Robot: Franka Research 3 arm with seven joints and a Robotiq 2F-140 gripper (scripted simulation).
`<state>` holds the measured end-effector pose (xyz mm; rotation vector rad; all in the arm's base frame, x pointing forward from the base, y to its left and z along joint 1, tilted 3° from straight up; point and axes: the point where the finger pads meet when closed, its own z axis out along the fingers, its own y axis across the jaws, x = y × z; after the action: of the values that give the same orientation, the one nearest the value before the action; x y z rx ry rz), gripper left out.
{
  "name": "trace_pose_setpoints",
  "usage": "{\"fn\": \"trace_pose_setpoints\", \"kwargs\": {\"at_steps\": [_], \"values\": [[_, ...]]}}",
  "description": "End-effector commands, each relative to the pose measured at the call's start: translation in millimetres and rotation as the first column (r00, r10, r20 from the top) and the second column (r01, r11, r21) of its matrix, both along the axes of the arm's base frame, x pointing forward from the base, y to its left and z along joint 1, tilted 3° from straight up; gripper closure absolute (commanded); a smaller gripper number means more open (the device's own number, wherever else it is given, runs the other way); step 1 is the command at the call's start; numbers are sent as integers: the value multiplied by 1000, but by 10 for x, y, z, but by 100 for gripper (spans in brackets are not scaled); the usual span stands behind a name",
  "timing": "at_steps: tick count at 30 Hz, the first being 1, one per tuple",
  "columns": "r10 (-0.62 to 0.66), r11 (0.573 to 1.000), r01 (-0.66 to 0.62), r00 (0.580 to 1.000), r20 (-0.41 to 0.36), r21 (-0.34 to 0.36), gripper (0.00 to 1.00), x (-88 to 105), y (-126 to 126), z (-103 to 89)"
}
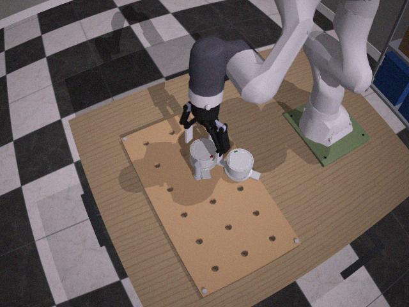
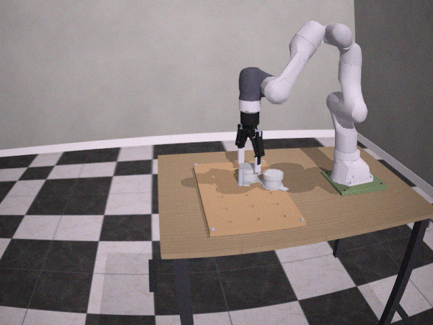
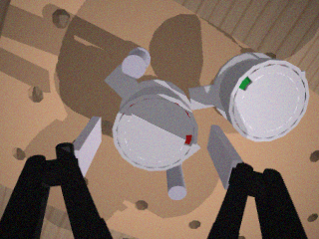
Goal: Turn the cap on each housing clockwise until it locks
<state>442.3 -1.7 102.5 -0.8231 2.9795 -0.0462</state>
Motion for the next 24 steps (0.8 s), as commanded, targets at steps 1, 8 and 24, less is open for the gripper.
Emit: {"fn": "trace_pose_setpoints", "kwargs": {"at_steps": [1,8,24], "values": [[-1,1000,1,1000,-1,-3,22,-4,-4,-14],[-1,1000,1,1000,-1,-3,22,-5,-3,6],[-1,1000,1,1000,-1,-3,22,-15,0,180]]}}
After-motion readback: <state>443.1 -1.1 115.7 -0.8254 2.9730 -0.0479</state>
